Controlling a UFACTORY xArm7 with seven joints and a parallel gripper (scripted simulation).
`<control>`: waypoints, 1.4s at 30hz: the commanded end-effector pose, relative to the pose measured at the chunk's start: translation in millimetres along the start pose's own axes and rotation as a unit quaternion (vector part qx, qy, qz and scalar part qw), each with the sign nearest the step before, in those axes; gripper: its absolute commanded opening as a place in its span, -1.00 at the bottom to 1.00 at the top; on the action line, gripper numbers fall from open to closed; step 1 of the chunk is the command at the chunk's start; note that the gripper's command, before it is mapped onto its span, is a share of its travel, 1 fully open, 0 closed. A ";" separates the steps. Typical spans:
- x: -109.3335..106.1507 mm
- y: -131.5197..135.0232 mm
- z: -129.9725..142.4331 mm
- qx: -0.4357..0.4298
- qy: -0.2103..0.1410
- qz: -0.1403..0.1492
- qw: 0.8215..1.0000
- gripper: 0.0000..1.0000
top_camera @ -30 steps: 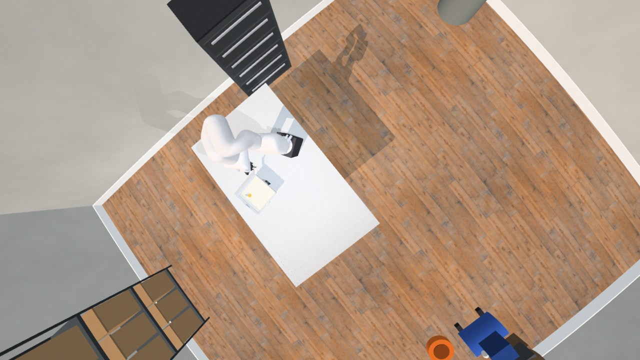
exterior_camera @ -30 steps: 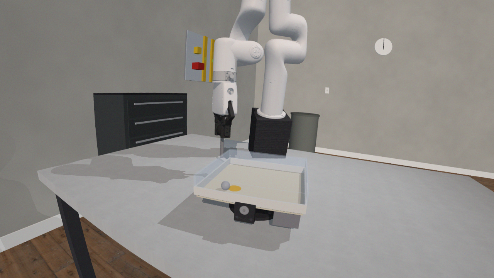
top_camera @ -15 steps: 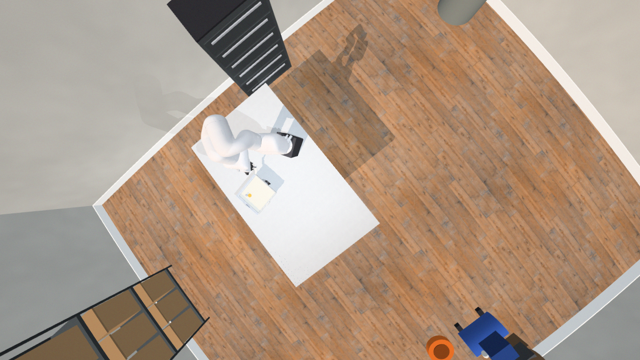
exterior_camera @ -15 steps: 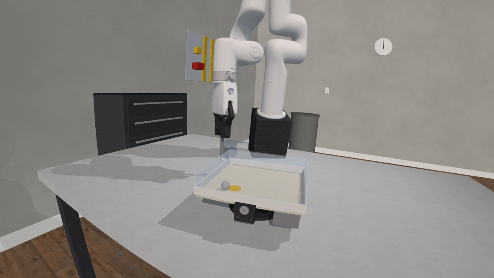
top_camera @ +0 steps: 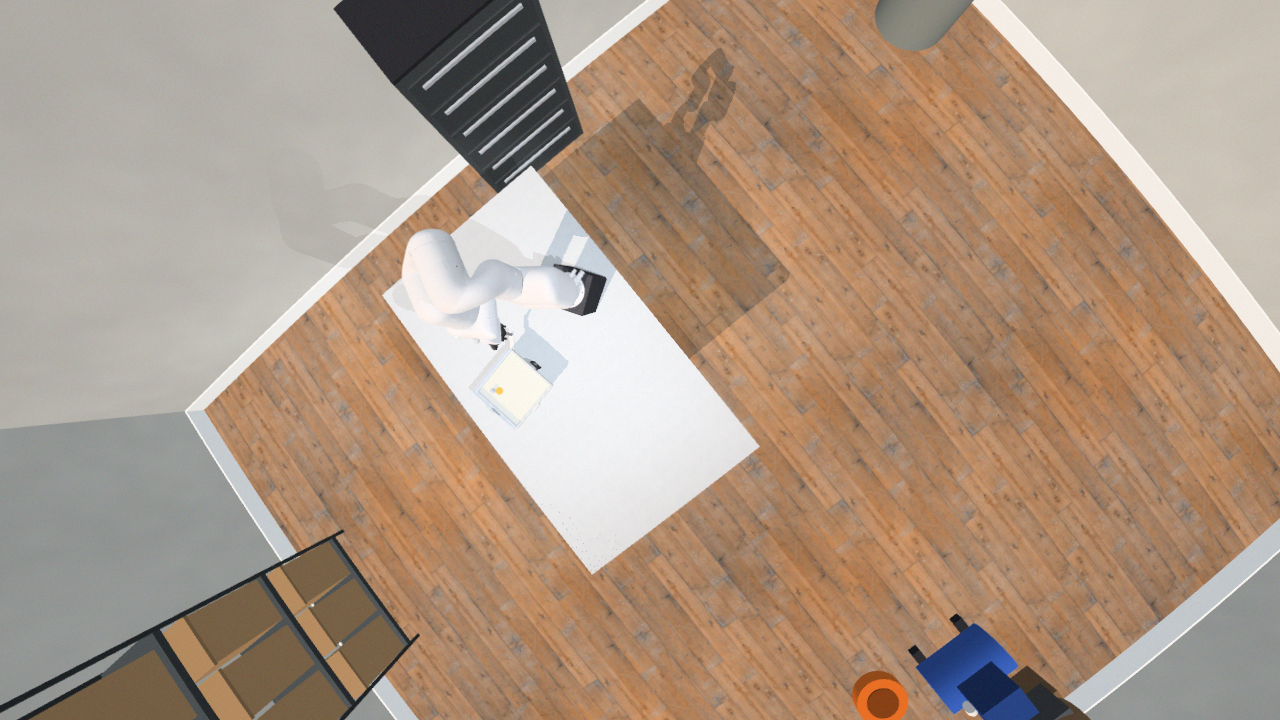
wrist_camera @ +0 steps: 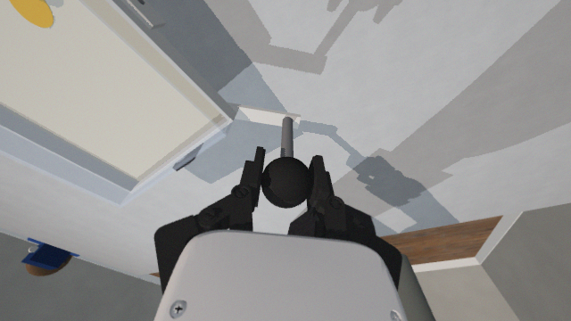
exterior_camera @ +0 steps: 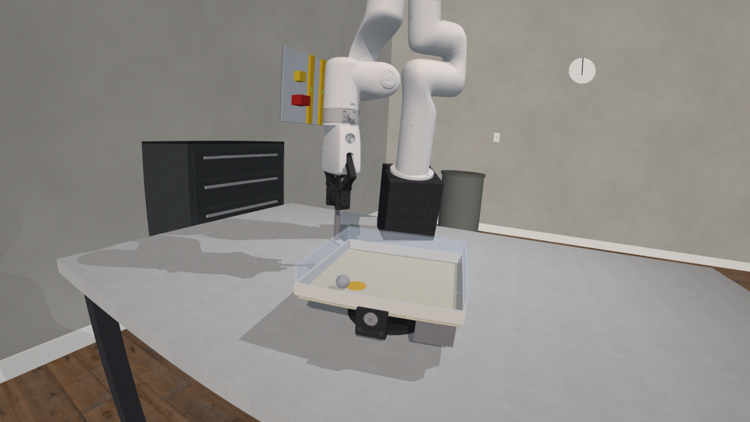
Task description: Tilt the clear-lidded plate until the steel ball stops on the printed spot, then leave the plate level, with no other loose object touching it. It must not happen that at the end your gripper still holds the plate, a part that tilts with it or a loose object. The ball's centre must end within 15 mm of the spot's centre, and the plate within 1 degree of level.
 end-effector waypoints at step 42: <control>0.6 -0.2 1.3 -0.001 -0.002 0.000 1.000 -1.00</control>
Point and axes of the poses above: the point where the finger pads meet when closed, its own x axis out along the fingers, its own y axis across the jaws, z = x × y, the point moved 4 cm from there along -x, back along the fingers, and after that the axes turned 4 degrees about x, right-handed, at the moved point
